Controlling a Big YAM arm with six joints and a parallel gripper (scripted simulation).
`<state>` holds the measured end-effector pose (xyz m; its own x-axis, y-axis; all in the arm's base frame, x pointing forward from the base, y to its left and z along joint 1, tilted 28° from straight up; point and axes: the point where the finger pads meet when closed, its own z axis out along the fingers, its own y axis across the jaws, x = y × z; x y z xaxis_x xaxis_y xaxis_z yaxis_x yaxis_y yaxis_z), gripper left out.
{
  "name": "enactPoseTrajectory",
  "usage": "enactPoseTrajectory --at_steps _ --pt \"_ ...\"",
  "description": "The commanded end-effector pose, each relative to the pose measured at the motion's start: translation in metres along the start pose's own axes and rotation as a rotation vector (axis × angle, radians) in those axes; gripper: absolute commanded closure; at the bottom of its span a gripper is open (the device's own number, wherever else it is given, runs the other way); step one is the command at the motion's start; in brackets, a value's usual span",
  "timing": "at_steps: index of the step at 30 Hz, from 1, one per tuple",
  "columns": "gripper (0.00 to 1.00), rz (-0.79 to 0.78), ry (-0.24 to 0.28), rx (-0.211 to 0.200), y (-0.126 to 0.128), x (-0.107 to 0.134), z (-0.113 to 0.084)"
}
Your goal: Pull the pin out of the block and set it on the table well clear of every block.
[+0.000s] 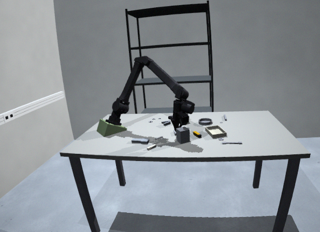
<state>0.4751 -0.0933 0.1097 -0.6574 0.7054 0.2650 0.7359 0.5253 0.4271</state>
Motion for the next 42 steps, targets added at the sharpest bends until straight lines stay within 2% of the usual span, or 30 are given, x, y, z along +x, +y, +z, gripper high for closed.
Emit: enactPoseTrajectory --at_steps 1,42 --pt "1.00 -0.014 -0.016 -0.012 0.0087 -0.0133 -0.0125" --pt "1.00 -0.009 -0.017 -0.013 0.0068 -0.0094 -0.0141"
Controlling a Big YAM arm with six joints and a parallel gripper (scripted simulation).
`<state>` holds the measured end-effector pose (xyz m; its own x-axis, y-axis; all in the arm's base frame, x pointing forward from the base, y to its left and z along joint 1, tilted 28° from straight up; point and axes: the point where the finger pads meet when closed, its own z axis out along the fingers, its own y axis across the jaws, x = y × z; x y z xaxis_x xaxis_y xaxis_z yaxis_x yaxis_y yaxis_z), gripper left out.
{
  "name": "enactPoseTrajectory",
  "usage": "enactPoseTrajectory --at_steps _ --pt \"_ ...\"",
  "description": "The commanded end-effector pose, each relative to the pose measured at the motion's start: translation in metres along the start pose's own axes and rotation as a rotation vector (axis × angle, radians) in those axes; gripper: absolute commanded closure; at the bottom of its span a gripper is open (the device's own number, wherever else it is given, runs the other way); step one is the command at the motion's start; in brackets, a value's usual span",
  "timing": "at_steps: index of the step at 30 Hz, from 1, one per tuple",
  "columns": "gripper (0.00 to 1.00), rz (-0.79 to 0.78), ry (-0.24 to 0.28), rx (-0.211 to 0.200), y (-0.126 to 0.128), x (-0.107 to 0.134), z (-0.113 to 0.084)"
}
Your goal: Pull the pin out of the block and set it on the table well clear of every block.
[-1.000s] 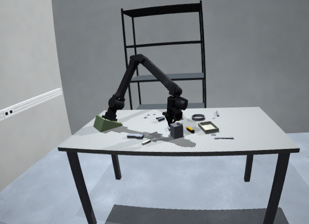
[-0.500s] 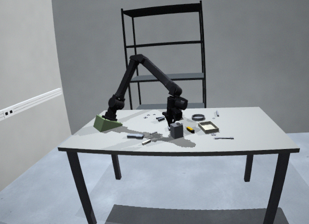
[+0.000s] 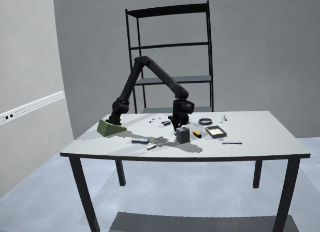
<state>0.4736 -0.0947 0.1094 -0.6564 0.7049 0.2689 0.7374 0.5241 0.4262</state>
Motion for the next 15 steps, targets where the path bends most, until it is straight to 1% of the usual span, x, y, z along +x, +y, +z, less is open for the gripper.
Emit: enactPoseTrajectory --at_steps 1,8,15 --pt "1.00 -0.011 -0.021 -0.013 0.0088 -0.0079 -0.0133" --pt "1.00 -0.010 -0.022 -0.013 0.0088 -0.0005 -0.0128" --pt "1.00 -0.010 -0.022 -0.013 0.0088 0.0000 -0.0126"
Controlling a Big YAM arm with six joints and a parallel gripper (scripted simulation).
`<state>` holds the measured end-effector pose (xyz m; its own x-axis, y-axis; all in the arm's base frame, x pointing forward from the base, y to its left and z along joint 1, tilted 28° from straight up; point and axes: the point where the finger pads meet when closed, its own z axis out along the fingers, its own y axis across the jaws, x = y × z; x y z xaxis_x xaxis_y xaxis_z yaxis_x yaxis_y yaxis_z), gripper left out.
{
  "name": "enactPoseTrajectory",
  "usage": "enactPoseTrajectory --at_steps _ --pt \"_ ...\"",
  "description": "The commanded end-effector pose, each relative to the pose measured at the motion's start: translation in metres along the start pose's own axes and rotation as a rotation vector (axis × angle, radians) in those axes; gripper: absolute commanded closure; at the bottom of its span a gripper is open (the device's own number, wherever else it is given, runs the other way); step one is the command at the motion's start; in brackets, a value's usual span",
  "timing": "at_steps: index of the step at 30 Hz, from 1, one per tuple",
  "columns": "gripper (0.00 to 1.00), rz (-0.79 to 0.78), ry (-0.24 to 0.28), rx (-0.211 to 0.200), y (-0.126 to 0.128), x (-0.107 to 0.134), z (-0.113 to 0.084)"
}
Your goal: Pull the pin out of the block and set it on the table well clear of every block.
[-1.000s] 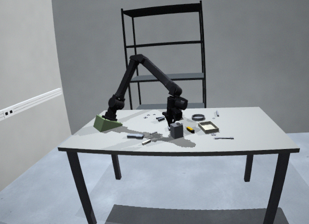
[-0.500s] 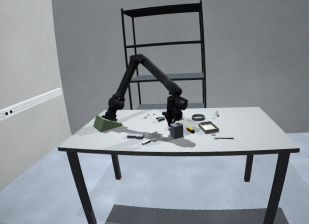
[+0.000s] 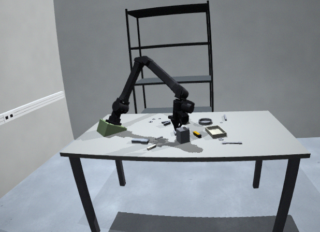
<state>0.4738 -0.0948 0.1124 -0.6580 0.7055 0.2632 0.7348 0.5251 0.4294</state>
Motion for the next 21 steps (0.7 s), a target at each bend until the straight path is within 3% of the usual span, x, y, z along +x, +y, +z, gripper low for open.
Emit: enactPoseTrajectory --at_steps 1,21 --pt "1.00 -0.006 -0.016 -0.011 0.0074 -0.0002 -0.0097" --pt "1.00 0.000 -0.007 -0.012 0.0056 0.0070 -0.0056"
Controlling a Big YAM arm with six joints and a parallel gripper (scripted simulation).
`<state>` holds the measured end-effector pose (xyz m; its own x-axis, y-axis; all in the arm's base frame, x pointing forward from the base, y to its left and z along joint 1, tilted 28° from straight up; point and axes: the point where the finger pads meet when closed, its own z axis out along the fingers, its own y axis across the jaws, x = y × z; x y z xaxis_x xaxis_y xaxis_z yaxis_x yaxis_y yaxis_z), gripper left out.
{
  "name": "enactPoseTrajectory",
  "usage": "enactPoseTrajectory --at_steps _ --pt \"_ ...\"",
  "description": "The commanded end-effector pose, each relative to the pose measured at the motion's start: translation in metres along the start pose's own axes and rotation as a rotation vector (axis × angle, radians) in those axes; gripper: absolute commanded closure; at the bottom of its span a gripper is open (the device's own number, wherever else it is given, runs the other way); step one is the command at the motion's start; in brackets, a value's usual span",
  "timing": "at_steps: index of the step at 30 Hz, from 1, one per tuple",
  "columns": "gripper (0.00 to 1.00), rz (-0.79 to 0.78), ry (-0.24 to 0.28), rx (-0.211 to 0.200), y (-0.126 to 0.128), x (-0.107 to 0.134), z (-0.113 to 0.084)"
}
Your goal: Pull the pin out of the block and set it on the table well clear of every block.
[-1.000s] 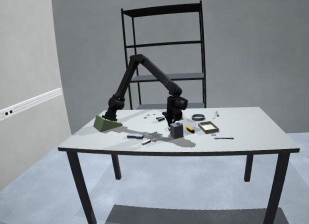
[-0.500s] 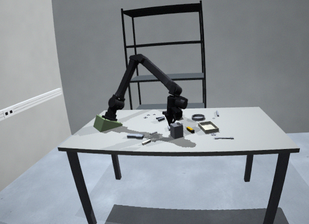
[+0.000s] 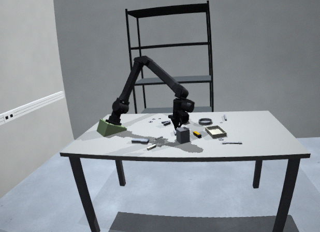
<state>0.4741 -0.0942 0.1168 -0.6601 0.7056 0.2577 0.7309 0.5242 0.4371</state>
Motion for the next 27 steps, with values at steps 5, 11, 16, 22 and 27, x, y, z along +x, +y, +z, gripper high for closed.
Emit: enactPoseTrajectory --at_steps 5,11,16,22,27 --pt "1.00 0.004 -0.003 -0.004 0.0032 0.0056 -0.0022" --pt "1.00 0.008 0.004 -0.005 0.0020 0.0084 0.0001" --pt "1.00 0.009 0.005 -0.005 0.0017 0.0092 0.0007" --pt "1.00 0.009 0.005 -0.005 0.0015 0.0099 0.0013" --pt "1.00 0.008 0.007 -0.005 0.0006 0.0126 0.0038"
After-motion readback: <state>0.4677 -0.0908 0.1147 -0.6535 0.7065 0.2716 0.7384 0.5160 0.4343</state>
